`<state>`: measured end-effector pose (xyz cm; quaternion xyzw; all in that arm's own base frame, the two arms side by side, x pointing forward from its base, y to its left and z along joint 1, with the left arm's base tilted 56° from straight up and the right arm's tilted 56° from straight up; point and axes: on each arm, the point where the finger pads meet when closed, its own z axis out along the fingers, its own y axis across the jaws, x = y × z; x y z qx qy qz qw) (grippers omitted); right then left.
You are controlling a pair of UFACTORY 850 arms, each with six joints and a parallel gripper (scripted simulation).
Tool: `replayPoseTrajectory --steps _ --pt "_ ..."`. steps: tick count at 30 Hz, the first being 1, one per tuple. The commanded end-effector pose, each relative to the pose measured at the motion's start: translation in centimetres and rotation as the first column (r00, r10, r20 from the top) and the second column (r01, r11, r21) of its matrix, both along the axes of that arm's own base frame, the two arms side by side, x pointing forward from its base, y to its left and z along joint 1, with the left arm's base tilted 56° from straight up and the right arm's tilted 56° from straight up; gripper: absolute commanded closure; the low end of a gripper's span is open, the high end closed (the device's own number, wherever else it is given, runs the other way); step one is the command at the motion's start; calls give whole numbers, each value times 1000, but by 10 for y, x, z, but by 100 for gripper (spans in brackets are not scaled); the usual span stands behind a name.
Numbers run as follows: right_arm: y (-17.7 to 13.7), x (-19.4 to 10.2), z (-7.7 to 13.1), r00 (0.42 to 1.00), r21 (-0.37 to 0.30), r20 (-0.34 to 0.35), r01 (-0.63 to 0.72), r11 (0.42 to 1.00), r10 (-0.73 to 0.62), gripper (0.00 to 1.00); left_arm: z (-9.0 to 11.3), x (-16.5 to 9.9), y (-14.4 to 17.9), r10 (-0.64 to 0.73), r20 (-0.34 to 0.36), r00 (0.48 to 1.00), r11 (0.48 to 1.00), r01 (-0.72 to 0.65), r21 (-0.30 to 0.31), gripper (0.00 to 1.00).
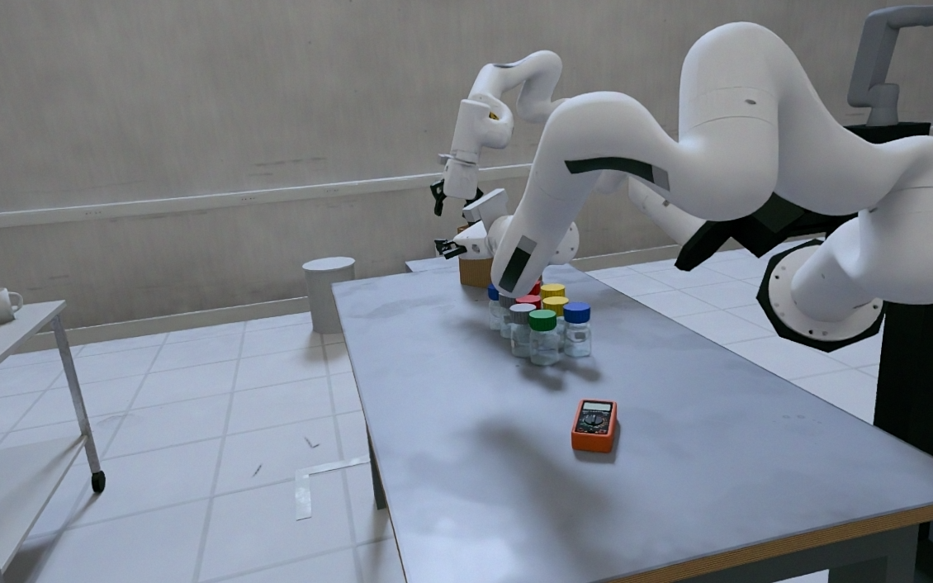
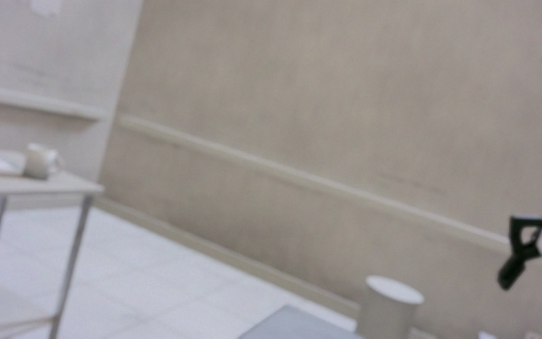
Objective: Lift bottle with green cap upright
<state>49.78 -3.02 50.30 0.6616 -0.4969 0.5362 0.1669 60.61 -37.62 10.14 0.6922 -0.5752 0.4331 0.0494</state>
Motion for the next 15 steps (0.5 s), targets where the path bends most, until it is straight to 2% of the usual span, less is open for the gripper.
replayPoseTrajectory --steps 1,2,3,5,12,15 --pt "0 0 1 1000 0 1 0 1000 0 0 1 0 -1 -1 1 1000 1000 1 -1 0" --pt "0 0 1 1000 0 1 0 1000 0 0 1 0 -1 -1 1 1000 1000 1 -1 0" --pt "1 0 1 1000 0 1 0 1000 0 0 -1 -8 -1 42 -1 999 999 -42 25 0" --pt "5 -2 4 1000 0 1 -1 1000 1 0 1 -3 -4 59 21 998 998 -59 10 0" --pt "56 -24 42 1000 3 -2 -2 1000 2 0 4 5 -9 151 82 985 989 -151 -6 0" --pt "65 -28 49 1000 3 -3 -2 1000 2 0 4 6 -10 193 105 976 981 -193 -8 0"
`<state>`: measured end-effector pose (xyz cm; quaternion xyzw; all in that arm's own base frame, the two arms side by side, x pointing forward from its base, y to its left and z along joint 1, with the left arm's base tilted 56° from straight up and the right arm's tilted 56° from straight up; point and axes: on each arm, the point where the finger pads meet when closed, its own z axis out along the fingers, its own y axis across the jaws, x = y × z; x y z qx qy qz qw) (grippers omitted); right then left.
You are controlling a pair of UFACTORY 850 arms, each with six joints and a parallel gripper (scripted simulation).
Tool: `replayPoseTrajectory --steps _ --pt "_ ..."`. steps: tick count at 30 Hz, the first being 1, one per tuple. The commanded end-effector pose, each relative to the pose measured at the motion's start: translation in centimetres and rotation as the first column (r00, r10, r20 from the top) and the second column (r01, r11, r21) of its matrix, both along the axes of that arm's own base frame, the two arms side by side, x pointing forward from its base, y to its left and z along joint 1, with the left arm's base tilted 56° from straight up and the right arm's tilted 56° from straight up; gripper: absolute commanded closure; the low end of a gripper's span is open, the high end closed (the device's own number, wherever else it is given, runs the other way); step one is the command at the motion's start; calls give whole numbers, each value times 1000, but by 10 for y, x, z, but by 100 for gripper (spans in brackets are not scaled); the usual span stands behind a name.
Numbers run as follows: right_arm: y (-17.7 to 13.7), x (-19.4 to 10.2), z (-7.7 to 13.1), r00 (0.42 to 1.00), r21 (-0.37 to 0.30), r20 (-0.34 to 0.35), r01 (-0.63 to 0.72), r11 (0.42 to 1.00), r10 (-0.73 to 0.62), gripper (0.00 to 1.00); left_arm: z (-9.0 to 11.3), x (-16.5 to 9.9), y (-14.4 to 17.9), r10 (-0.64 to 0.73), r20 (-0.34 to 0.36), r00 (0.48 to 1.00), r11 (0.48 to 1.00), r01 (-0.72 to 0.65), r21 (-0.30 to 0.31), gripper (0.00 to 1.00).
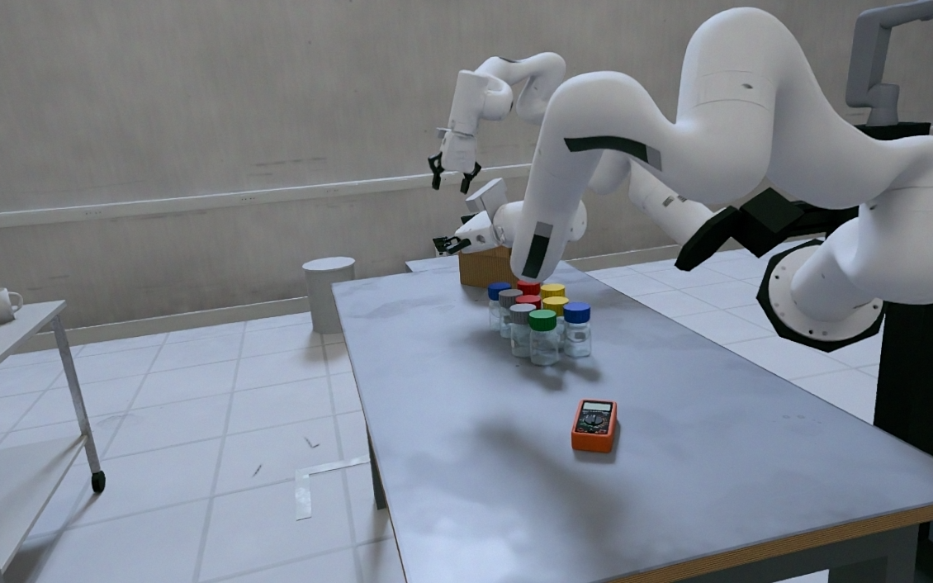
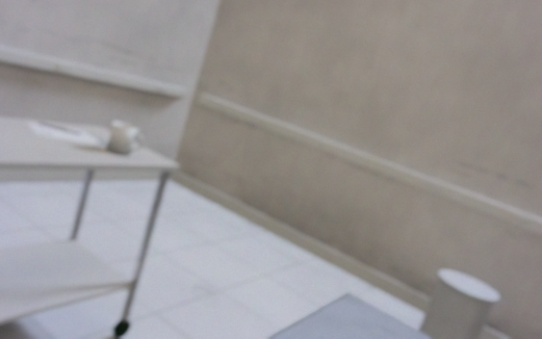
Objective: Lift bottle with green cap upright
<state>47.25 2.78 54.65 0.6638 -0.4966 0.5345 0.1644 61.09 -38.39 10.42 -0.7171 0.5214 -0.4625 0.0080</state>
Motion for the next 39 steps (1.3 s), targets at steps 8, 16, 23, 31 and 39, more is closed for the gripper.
replayPoseTrajectory --steps 8,16,23,31,39 --pt "7 -3 6 1000 -1 -1 3 1000 -3 0 2 3 -3 127 68 990 992 -128 8 0" --pt "4 -10 8 1000 16 -2 7 1000 -7 0 5 11 -9 247 118 962 968 -251 23 0" --pt "0 -21 12 1000 43 -4 13 999 -13 0 7 16 -14 321 144 936 943 -330 38 0" --pt "-11 -51 19 1000 120 -9 25 992 -24 0 1 -1 -8 436 179 882 888 -453 73 0" --pt "-22 -84 23 999 205 -15 31 978 -29 0 -6 -24 -2 516 198 833 834 -542 108 0"
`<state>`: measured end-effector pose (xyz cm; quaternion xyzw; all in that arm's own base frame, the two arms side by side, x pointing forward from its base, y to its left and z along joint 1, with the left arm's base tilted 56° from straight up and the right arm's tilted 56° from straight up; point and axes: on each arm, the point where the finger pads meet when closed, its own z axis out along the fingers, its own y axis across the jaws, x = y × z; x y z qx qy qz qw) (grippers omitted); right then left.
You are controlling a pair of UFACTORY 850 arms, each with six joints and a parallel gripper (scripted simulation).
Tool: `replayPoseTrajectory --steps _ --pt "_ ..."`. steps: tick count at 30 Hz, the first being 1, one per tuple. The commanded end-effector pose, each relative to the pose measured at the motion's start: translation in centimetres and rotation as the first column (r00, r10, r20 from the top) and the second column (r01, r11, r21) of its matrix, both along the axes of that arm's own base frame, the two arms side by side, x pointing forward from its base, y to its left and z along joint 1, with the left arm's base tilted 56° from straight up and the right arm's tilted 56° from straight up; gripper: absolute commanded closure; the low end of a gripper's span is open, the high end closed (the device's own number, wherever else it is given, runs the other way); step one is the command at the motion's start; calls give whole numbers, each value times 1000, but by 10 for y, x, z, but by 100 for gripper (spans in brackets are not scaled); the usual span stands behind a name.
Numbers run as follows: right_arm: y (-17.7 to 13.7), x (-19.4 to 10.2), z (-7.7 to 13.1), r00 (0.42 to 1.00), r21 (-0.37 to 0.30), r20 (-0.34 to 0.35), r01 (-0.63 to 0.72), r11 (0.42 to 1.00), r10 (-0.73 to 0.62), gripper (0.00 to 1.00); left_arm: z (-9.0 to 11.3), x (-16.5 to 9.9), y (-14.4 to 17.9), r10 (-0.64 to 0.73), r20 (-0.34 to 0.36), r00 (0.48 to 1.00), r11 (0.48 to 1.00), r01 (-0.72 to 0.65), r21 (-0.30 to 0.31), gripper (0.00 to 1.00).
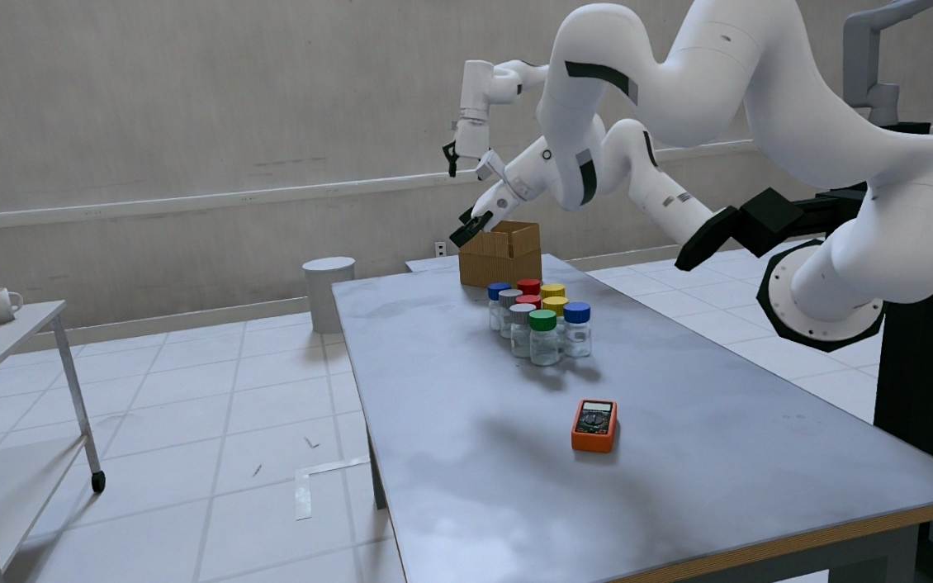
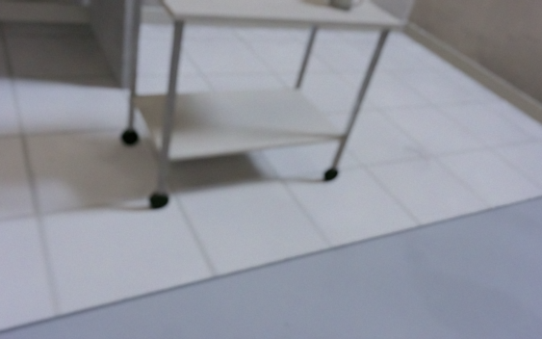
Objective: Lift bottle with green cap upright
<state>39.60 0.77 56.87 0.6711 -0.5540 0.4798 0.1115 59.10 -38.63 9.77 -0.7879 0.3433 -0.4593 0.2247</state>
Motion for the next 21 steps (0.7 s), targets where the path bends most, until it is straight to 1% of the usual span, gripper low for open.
replayPoseTrajectory --steps 1,8,14,16,21 --pt "-4 -14 1 1000 35 -3 0 999 0 0 -1 -8 1 44 1 999 999 -44 18 0" --pt "-15 -61 1 1000 169 -4 -7 986 8 0 -11 -42 8 164 -11 986 984 -163 73 0" --pt "-21 -105 -6 999 300 4 -31 953 32 0 -21 -75 12 266 -30 964 957 -260 127 0" --pt "-21 -105 -6 999 300 4 -31 953 32 0 -21 -75 12 266 -30 964 957 -260 127 0" --pt "-22 -141 -15 998 412 19 -66 909 64 0 -27 -99 13 328 -48 944 934 -316 165 0"
